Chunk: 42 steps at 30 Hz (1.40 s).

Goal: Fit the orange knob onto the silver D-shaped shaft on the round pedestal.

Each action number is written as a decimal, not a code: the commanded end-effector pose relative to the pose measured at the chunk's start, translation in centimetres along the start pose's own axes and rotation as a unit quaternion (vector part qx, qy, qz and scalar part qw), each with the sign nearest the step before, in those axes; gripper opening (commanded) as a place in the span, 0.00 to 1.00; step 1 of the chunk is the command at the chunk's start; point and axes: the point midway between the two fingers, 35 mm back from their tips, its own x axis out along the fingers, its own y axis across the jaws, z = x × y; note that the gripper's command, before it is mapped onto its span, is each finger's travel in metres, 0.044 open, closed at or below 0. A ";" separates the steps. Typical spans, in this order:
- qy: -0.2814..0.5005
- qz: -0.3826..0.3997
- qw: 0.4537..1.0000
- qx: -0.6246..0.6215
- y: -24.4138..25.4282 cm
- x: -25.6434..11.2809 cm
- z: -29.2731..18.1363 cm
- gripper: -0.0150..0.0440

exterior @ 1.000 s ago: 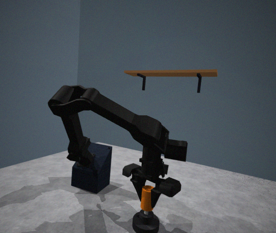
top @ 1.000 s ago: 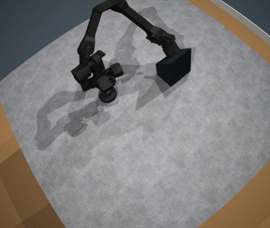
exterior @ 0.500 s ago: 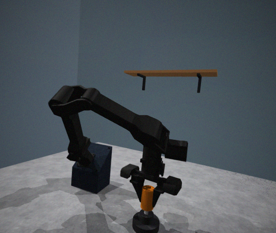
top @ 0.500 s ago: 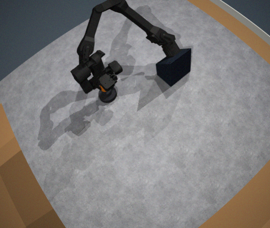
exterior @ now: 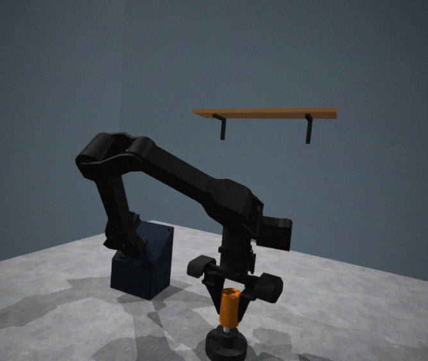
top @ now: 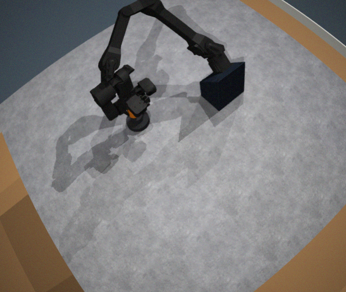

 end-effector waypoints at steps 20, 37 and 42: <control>0.001 -0.001 0.994 -0.107 0.6 -0.2 -0.1 0.25; 0.001 -0.001 0.994 -0.107 -0.1 -0.3 -0.1 0.25; 0.001 -0.001 0.994 -0.107 0.0 -0.3 -0.1 0.25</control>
